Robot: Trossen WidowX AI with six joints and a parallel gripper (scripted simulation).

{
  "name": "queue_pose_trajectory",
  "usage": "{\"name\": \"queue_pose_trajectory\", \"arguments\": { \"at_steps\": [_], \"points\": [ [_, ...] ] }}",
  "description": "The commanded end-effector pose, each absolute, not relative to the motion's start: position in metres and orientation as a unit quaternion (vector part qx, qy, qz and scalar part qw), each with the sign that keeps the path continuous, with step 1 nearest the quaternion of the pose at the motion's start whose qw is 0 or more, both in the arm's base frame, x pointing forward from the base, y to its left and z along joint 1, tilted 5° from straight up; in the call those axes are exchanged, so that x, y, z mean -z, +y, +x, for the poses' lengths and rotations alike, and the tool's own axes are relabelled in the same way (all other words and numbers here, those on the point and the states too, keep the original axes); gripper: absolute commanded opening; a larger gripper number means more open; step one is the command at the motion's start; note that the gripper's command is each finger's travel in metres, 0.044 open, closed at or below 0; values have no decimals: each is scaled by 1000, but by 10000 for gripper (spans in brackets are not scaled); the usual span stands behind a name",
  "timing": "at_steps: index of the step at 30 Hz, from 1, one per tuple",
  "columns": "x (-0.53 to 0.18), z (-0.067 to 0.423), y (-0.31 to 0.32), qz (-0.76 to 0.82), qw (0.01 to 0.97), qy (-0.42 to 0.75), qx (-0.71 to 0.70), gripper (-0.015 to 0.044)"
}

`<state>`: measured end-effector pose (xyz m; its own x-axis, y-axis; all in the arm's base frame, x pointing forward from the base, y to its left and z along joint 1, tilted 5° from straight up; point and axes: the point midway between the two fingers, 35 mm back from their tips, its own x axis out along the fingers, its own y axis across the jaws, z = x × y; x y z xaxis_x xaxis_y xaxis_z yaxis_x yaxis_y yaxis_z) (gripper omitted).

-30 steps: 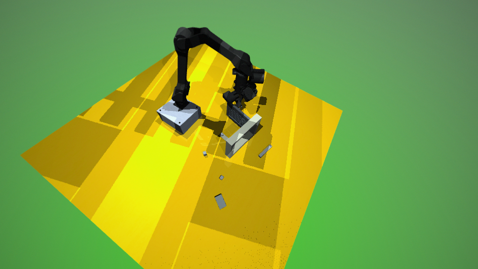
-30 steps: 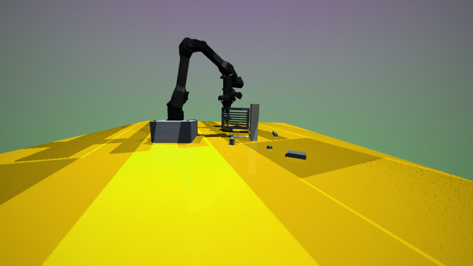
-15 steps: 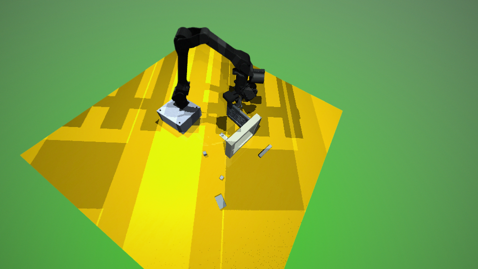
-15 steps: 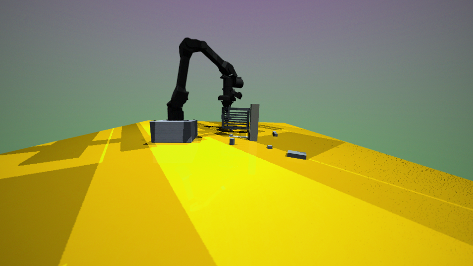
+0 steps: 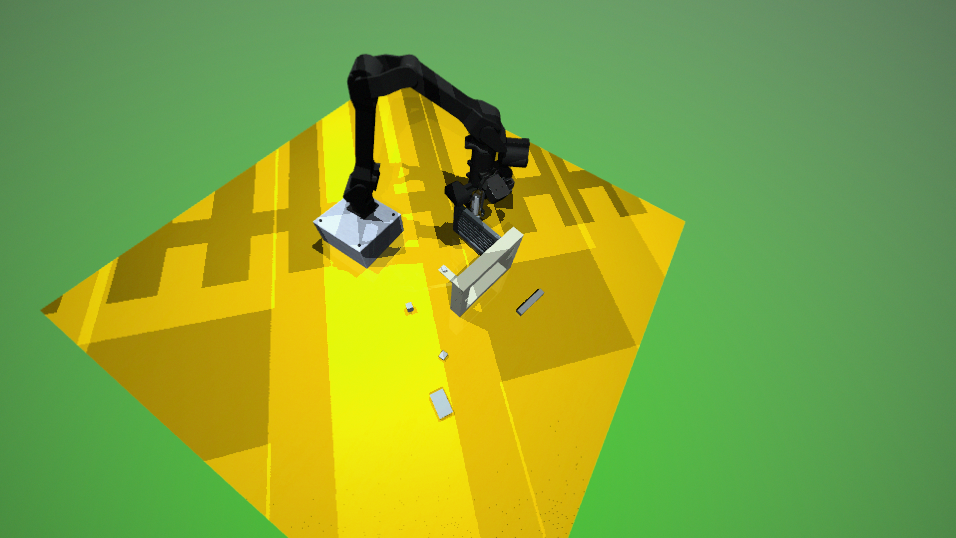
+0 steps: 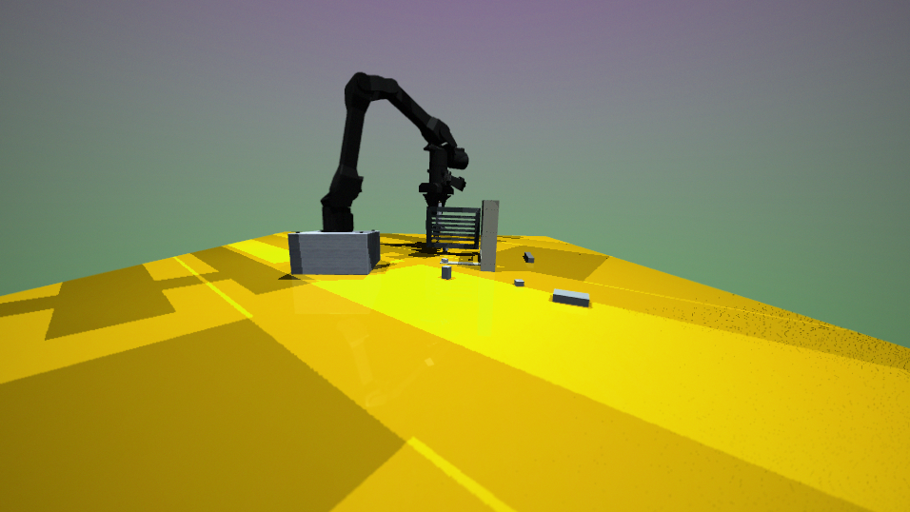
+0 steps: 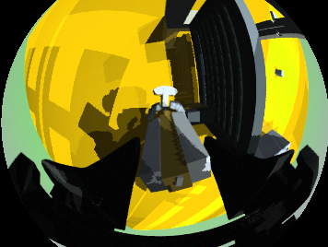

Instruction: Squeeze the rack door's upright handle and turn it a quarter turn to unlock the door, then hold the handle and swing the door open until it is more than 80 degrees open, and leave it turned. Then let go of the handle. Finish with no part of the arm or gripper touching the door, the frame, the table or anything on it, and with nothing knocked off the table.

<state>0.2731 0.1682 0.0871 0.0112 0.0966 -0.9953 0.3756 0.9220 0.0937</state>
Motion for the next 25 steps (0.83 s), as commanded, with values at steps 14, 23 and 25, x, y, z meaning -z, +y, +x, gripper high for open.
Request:
{"name": "queue_pose_trajectory", "arguments": {
  "at_steps": [14, 23, 25],
  "points": [
    [-112, 275, 167, 171, 691, 694, 104, 299],
    [-126, 274, 166, 171, 691, 694, 104, 299],
    [-129, 274, 166, 171, 691, 694, 104, 299]
  ]
}}
